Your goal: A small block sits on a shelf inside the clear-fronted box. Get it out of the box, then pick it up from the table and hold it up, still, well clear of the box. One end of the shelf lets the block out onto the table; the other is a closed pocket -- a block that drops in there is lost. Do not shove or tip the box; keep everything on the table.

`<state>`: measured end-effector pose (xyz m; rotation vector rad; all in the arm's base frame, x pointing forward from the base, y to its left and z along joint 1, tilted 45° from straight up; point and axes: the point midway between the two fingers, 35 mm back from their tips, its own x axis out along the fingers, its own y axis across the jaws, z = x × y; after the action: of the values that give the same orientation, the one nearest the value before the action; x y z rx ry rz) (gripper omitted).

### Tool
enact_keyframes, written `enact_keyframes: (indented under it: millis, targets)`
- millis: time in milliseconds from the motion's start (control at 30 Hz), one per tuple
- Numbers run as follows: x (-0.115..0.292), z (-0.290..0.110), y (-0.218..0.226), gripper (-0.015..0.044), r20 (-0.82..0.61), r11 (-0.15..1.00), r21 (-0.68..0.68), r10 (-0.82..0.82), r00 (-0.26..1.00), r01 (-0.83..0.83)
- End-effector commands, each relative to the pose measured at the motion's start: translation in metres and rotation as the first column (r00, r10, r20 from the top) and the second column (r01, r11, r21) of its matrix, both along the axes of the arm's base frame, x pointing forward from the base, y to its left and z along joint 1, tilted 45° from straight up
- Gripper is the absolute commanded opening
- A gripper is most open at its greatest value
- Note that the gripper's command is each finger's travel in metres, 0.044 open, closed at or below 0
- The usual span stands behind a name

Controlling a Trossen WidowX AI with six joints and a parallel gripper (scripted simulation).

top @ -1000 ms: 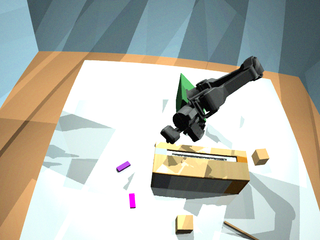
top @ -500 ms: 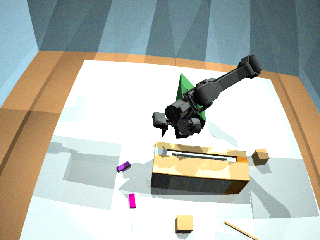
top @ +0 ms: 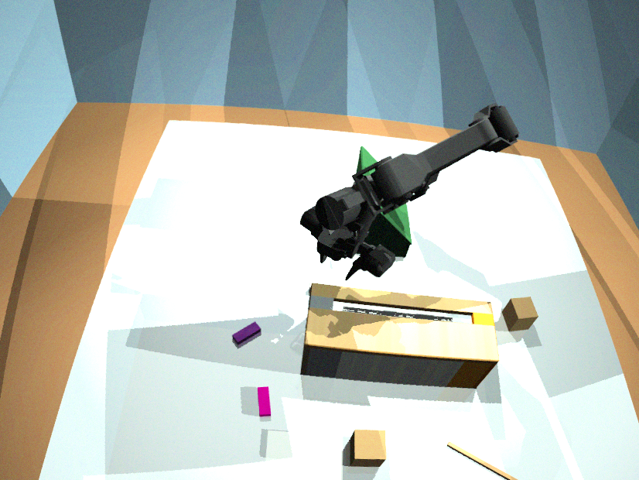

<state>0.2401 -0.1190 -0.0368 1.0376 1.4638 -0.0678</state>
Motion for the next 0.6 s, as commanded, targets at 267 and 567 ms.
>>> enact_keyframes:
  millis: [267, 567]
  targets:
    - [-0.019, -0.010, -0.010, 0.0285, -0.682, 0.378, -0.015, -0.680, 0.267, 0.926]
    - [-0.025, -0.011, -0.014, 0.0285, -0.813, 0.051, -0.200, -0.565, -0.137, 0.978]
